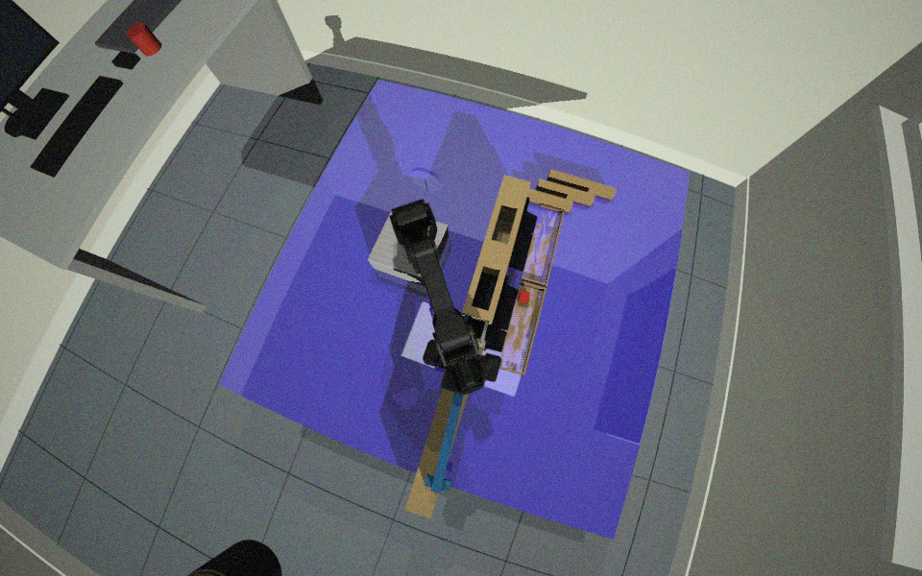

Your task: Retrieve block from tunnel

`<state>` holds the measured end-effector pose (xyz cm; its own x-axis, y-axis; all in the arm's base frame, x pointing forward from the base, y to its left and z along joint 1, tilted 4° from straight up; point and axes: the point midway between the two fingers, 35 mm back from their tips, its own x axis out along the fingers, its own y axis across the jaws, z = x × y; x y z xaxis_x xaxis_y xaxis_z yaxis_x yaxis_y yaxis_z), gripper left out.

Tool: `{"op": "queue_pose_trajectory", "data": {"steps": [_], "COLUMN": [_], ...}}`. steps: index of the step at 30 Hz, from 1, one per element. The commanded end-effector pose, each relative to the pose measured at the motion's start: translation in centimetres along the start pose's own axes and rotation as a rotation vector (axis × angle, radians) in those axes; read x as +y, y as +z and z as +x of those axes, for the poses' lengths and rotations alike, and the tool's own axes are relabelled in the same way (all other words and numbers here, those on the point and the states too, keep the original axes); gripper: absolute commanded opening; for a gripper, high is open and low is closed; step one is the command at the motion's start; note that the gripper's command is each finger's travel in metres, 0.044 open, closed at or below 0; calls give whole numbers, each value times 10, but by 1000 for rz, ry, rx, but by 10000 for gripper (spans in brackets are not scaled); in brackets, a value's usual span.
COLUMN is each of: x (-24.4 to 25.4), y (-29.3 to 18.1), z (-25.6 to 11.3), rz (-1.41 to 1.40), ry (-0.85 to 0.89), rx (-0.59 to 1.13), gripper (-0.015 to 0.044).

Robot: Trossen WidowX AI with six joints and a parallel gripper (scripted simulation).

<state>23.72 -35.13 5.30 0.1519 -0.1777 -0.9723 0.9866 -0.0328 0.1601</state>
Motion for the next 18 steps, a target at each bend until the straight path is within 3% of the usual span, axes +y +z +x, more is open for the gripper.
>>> {"op": "queue_pose_trajectory", "data": {"steps": [1, 7, 14, 18], "x": [2, 7, 5, 4], "y": [2, 8, -43, -45], "z": [-9, -34, -41, -41], "rz": [4, 12, 13, 13], "ry": [1, -4, -4, -4], "rx": [-1, -4, 0, 0], "gripper": [289, 440, 440, 440]}}
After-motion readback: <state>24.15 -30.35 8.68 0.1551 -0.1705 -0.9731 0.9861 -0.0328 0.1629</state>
